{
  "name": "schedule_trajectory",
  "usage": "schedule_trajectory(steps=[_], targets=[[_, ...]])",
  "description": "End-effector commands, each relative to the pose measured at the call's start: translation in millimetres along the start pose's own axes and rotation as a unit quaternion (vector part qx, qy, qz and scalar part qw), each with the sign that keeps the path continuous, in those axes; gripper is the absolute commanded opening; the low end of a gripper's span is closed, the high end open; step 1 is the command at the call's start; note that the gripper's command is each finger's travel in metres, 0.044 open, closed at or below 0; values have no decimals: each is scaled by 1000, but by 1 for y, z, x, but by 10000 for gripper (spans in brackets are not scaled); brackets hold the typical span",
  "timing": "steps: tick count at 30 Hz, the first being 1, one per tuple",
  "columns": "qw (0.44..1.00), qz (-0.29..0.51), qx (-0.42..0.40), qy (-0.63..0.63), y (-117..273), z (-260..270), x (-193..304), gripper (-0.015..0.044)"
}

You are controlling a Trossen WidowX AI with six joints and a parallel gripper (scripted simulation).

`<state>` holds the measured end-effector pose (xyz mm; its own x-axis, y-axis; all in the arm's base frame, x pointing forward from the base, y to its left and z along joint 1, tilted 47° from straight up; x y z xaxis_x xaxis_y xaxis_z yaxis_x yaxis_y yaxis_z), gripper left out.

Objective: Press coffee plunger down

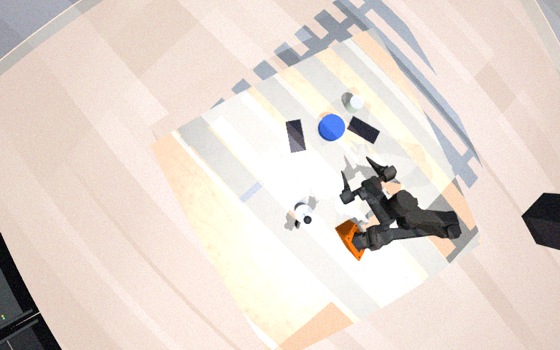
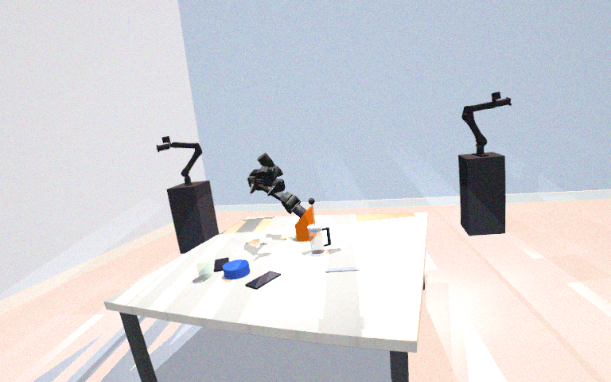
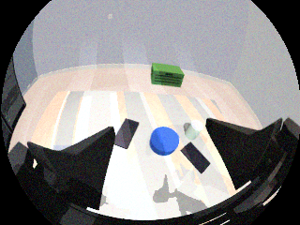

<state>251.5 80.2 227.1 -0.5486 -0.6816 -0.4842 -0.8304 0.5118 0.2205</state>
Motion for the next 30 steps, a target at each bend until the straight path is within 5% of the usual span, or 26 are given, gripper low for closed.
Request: schedule_trajectory(steps=[1,14,30], targets=[[994,-31,-107,3,30,55,-16,440],[961,3,-271,49,115,150,1,440],[960,3,-276,52,90,164,54,440]])
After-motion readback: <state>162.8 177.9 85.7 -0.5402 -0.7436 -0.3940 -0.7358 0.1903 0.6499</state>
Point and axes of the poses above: the point midway between the two fingers, 35 mm back from their tips, its own y axis back along the fingers, its own z axis across the jaws, x = y × z, the point moved 6 cm from there along y, back along the fingers, and after that the axes turned 2 degrees about y, right-handed, at the moved point
